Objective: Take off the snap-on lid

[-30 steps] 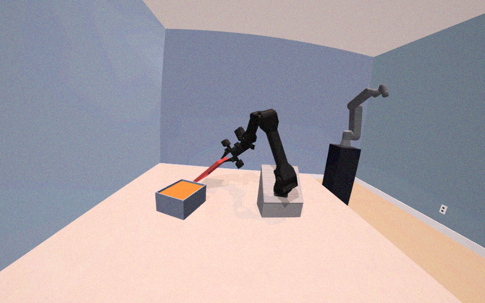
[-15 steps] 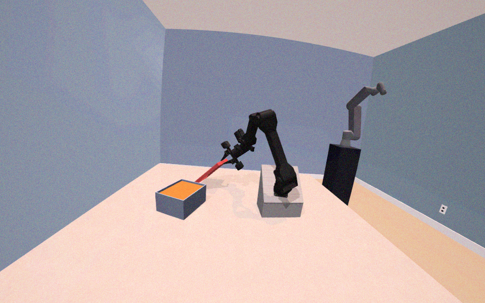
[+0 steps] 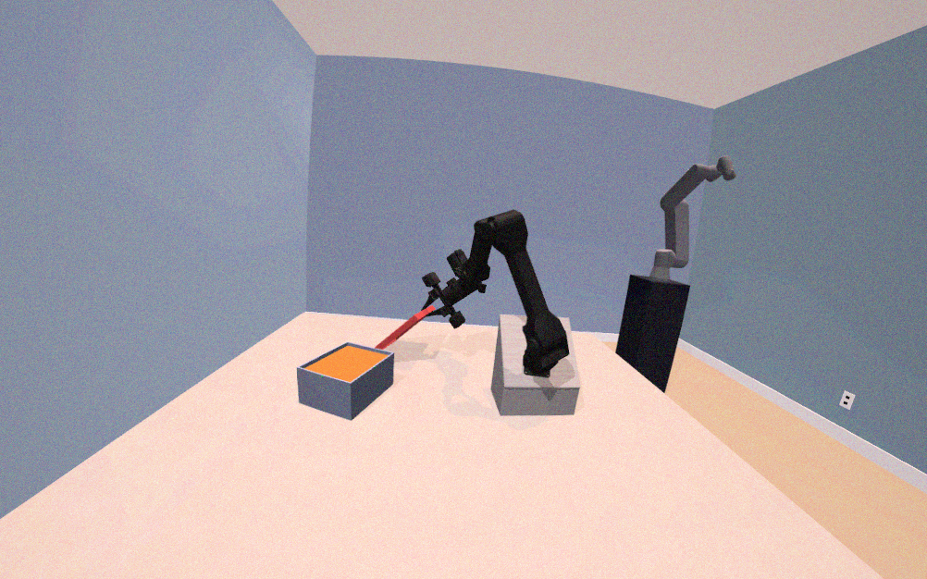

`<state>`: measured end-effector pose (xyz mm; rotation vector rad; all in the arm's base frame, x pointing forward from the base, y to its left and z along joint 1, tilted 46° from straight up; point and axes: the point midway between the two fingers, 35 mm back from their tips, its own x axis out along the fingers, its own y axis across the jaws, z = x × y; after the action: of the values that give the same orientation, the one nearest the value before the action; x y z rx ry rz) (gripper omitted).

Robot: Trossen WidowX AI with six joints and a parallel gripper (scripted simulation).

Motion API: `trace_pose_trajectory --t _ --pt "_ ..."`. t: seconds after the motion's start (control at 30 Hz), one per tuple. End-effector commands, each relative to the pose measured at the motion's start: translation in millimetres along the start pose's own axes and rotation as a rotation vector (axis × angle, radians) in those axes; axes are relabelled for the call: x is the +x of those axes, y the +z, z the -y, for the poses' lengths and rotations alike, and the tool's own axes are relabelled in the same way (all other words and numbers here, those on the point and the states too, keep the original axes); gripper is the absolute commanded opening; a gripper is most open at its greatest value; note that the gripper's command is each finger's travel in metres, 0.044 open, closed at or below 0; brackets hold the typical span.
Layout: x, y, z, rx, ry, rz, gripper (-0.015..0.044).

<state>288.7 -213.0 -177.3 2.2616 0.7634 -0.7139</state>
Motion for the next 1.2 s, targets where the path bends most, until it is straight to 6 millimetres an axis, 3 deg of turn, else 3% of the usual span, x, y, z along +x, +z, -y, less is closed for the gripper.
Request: trace_pose_trajectory --t 0.0,1.17 --pt "3 0 7 0.012 -0.007 -0.002 0.0000" --pt "21 -1 28 0.012 -0.006 -0.003 0.0000"
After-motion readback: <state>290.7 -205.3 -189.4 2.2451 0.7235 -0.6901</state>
